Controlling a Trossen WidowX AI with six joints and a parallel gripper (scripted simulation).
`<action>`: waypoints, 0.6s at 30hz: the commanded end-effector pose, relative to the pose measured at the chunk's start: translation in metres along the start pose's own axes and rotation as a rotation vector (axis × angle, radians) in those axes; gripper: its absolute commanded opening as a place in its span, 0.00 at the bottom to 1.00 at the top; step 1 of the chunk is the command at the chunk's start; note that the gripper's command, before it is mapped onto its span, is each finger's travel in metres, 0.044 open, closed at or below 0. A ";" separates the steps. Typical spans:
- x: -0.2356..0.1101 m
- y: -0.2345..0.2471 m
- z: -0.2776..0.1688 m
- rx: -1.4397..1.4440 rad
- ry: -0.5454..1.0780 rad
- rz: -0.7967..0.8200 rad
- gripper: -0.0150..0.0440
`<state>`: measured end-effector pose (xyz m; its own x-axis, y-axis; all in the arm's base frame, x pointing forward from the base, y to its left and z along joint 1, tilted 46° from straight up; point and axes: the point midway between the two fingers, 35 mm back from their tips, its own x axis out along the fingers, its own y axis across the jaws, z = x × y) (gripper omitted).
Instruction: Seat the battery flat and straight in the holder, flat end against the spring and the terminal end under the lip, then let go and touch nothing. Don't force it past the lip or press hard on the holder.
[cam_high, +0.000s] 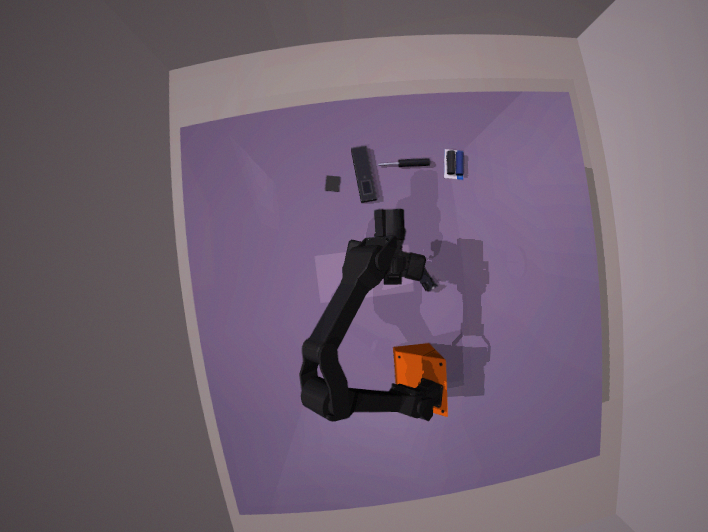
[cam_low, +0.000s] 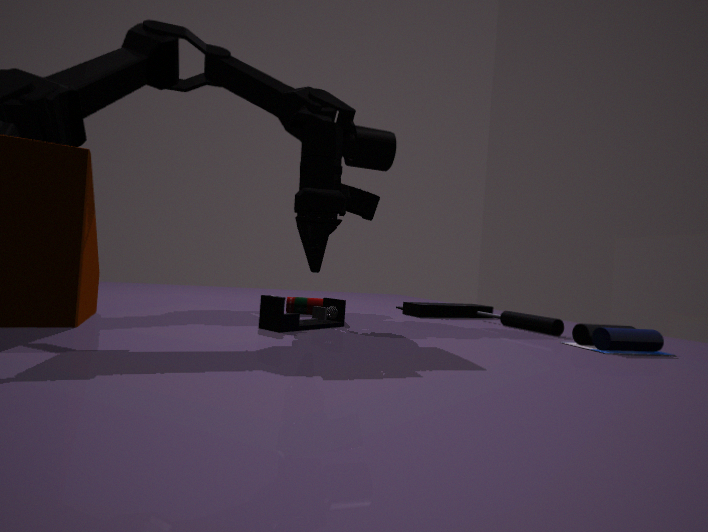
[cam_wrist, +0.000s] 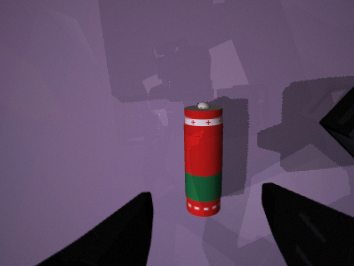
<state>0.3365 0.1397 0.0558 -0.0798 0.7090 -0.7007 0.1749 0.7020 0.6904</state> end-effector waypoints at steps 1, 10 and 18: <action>0.007 -0.003 -0.002 0.064 0.015 0.003 0.66; 0.013 -0.003 -0.002 0.064 0.016 0.002 0.66; 0.026 -0.003 -0.001 0.062 0.016 0.000 0.66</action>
<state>0.3364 0.1506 0.0443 -0.0804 0.7098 -0.6998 0.2255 0.6968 0.6809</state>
